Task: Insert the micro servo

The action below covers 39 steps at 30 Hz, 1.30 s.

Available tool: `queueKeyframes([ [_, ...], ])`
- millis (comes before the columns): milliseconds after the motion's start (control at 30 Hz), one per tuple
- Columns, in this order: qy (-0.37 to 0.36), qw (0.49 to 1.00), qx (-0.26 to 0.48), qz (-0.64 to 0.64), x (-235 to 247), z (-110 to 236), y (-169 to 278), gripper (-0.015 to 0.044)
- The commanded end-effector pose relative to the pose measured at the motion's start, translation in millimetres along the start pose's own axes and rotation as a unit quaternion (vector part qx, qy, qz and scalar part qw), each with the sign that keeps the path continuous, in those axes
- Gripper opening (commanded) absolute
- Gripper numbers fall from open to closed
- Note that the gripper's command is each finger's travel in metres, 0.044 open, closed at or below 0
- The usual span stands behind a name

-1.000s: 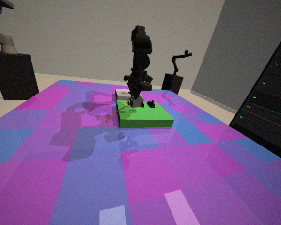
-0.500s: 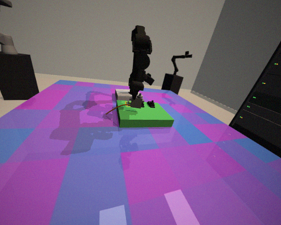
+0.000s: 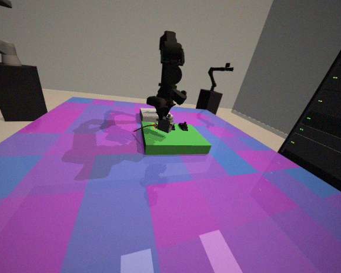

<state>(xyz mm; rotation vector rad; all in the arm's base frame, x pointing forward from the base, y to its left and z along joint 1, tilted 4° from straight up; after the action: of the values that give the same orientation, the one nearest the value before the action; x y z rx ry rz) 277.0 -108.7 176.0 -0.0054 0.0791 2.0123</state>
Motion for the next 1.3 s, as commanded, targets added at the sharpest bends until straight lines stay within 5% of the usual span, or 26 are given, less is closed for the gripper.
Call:
queueKeyframes([
  [0, 0.001, 0.998, 0.0, -0.058, 0, 1, 0, 0.0],
  [667, 0.001, 0.92, 0.0, -0.392, 0, 1, 0, 0.0],
  [1267, 0.001, 0.916, 0.002, -0.402, 25, 1, 34, 0.0],
])
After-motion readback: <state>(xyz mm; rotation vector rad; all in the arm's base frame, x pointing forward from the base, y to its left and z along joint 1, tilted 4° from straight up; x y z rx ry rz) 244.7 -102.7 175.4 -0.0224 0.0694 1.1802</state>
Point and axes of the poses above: the point midway between the two fingers, 35 mm back from their tips, its own z axis back along the fingers, its own x axis across the jaws, y = z × x, the point moved 8 cm from there along z, back along the fingers, and after that the axes turned 11 degrees about -z, right-handed, at the moved point
